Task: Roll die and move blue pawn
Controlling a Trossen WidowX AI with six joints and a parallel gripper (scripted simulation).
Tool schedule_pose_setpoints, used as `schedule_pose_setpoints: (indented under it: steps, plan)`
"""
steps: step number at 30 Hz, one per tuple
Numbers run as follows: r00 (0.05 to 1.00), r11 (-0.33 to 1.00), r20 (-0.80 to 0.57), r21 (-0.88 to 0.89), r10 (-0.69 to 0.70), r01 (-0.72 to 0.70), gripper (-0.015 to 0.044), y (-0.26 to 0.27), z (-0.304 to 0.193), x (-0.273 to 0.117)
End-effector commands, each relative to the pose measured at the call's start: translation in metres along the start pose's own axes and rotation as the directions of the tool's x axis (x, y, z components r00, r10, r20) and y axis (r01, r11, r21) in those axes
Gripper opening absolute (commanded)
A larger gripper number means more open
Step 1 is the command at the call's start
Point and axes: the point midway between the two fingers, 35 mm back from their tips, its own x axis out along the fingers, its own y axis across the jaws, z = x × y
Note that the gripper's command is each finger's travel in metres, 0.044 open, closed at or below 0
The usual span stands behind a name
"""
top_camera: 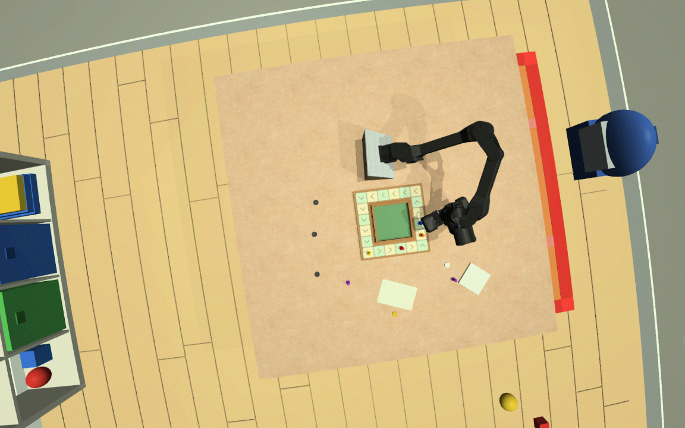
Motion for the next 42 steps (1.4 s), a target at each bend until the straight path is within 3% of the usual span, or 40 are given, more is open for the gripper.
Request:
schedule_pose_setpoints:
  steps: [1,15,20,30,42]
  plan:
    - [1.0,1.0,0.014,-0.002,-0.009,0.009,0.0,-0.002,0.004,-0.02]
    - [0.999,0.999,0.036,0.033,-0.012,0.01,0.0,0.002,-0.003,-0.1]
    - [0.999,0.998,0.037,0.057,-0.011,0.009,0.0,0.001,-0.004,-0.104]
    - [0.999,0.925,0.031,0.381,-0.021,0.008,0.0,-0.037,-0.004,-0.097]
    - [0.999,0.702,0.027,0.712,-0.021,-0.004,0.0,-0.081,-0.013,-0.089]
